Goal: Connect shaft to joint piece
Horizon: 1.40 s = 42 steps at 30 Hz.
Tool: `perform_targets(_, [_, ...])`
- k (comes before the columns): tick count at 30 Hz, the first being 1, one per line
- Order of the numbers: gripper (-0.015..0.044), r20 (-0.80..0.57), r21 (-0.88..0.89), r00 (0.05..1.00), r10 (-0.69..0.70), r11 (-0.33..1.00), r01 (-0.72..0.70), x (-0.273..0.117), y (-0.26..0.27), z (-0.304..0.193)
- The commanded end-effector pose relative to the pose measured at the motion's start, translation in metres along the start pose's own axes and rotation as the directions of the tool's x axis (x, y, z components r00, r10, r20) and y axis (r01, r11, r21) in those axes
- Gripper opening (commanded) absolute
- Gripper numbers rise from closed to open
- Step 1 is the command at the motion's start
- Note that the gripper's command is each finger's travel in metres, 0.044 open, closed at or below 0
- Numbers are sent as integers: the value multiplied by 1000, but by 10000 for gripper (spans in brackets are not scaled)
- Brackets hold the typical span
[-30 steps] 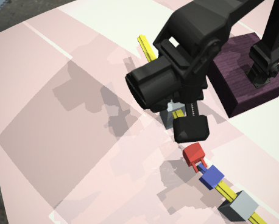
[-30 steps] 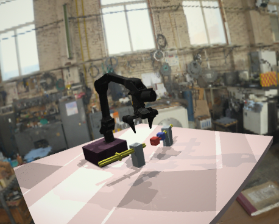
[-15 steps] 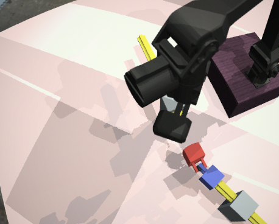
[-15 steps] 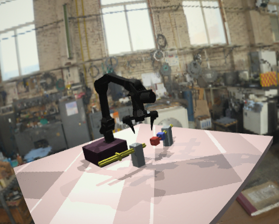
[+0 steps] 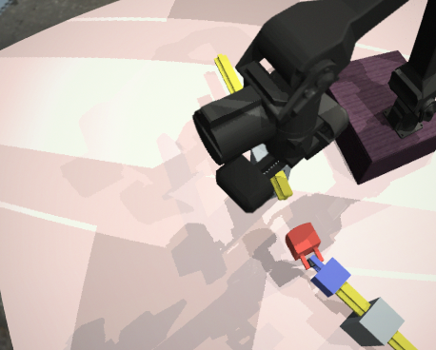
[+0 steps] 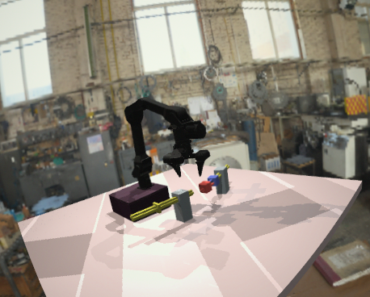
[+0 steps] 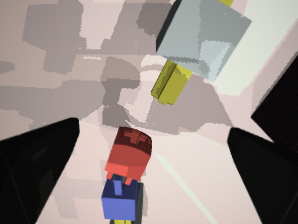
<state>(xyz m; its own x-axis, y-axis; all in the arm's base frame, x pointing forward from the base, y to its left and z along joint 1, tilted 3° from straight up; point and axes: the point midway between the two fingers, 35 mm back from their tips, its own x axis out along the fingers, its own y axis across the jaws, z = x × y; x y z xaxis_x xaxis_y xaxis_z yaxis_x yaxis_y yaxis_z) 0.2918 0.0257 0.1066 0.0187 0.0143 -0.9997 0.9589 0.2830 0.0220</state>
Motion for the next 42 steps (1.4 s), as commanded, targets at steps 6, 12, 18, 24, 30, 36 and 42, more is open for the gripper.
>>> perform_targets(6, [440,-21,282,1000,3,959,3,5,-2,0])
perform_targets(12, [440,-22,302,1000,3,953,3,5,-2,0])
perform_targets(18, [440,-21,301,1000,3,954,4,26,0,1])
perform_targets(24, [440,-21,299,1000,1,954,5,61,0,4])
perform_targets(30, [440,-21,298,1000,0,955,6,86,-3,5])
perform_targets(36, [440,-21,298,1000,0,955,6,87,-1,-1])
perform_targets(42, [440,-24,298,1000,1,955,6,88,8,-26])
